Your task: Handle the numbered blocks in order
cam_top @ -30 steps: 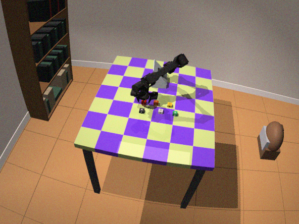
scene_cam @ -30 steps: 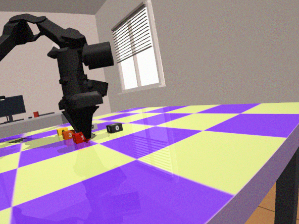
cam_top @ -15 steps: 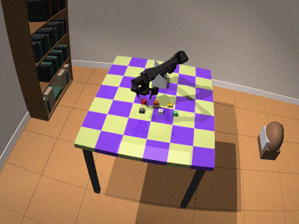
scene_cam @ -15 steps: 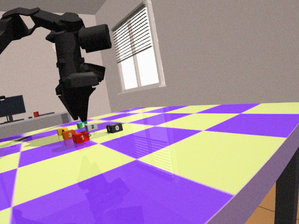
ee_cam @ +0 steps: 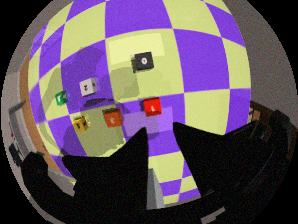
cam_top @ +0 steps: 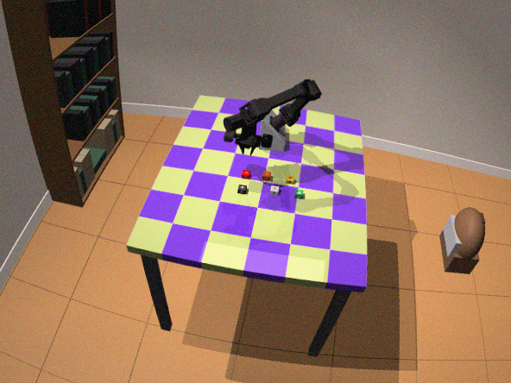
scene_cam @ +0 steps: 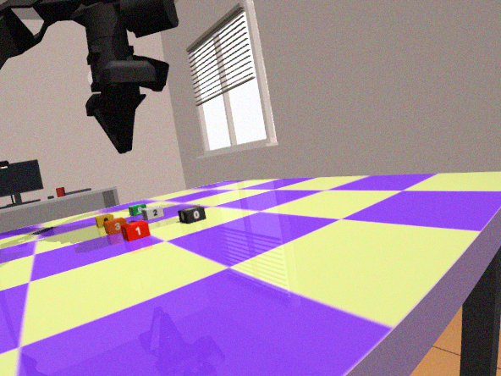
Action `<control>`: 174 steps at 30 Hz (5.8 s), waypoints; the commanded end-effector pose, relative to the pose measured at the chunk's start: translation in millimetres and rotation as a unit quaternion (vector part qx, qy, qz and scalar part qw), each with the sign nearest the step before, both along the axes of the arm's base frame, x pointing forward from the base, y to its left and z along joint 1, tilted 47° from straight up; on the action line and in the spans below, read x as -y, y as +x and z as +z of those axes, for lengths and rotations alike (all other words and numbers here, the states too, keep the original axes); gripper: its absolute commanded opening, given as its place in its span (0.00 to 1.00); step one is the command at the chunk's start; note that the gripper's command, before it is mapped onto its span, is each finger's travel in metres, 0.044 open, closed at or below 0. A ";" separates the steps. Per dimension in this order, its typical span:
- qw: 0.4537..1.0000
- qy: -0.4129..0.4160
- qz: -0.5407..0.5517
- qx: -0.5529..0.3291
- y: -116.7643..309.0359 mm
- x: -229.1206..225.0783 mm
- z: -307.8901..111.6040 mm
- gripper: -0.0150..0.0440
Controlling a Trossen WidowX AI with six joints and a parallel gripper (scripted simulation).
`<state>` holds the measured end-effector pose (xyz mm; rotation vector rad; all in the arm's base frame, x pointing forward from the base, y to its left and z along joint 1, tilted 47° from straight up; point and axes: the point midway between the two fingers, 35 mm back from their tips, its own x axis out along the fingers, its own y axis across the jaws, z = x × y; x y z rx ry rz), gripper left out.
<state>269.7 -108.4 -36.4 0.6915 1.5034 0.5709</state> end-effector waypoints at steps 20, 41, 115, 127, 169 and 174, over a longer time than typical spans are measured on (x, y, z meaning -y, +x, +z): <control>1.000 0.002 0.002 0.002 68.4 -87.0 92.8 0.50; 1.000 0.004 0.001 0.003 69.4 -152.5 31.6 0.93; 1.000 0.005 0.001 0.003 69.1 -164.5 20.7 0.46; 1.000 0.005 0.001 0.003 69.1 -171.8 14.1 0.46; 1.000 0.002 0.001 0.002 68.5 -85.9 94.0 0.46; 1.000 0.002 0.001 0.002 68.5 -85.9 94.0 0.46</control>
